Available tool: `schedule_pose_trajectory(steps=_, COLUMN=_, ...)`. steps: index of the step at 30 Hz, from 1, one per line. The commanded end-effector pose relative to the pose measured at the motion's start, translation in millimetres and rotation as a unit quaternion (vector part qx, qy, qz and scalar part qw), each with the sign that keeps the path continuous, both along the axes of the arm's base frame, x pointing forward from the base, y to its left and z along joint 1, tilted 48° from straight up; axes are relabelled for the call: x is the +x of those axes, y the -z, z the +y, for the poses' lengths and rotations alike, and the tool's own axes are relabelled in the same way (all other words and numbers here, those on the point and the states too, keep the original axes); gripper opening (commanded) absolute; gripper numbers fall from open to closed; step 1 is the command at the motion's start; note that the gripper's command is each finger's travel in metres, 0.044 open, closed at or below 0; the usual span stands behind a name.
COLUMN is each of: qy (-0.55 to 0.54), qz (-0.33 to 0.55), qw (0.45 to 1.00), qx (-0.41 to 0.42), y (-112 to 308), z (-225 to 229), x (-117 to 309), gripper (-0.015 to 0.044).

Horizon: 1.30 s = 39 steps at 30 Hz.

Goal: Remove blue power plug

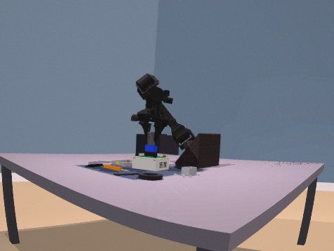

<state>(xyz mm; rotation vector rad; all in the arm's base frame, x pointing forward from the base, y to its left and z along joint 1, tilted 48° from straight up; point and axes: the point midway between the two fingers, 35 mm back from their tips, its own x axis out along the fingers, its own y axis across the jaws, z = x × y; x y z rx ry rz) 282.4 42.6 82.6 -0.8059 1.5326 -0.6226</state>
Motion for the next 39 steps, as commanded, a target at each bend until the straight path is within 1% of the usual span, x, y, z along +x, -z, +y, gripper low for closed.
schedule_pose_trajectory(steps=1, qy=-0.017, qz=-0.006, qw=0.999, qx=-0.029, y=-1.6, z=15.6, x=-0.8, gripper=0.0)
schedule_pose_trajectory(steps=4, qy=-0.016, qz=-0.004, qw=1.0, qx=-0.014, y=-3.9, z=14.3, x=-0.3, gripper=0.0)
schedule_pose_trajectory(steps=11, qy=-0.004, qz=0.003, qw=0.997, qx=0.079, y=-16.6, z=4.5, x=2.2, gripper=0.0)
schedule_pose_trajectory(steps=15, qy=-0.001, qz=0.005, qw=0.994, qx=0.107, y=-20.8, z=2.1, x=2.9, gripper=0.0)
schedule_pose_trajectory(steps=19, qy=-0.003, qz=0.004, qw=0.996, qx=0.088, y=-18.7, z=4.7, x=2.4, gripper=0.0)
schedule_pose_trajectory(steps=26, qy=-0.015, qz=-0.004, qw=1.0, qx=-0.006, y=-7.6, z=16.3, x=-0.1, gripper=0.0)
schedule_pose_trajectory(steps=29, qy=-0.017, qz=-0.006, qw=0.999, qx=-0.028, y=-4.9, z=18.9, x=-0.7, gripper=0.0)
schedule_pose_trajectory(steps=33, qy=-0.016, qz=-0.005, qw=1.0, qx=-0.016, y=-6.7, z=17.9, x=-0.3, gripper=0.0)
schedule_pose_trajectory(steps=39, qy=-0.006, qz=0.002, qw=0.998, qx=0.063, y=-17.8, z=10.0, x=1.8, gripper=0.0)
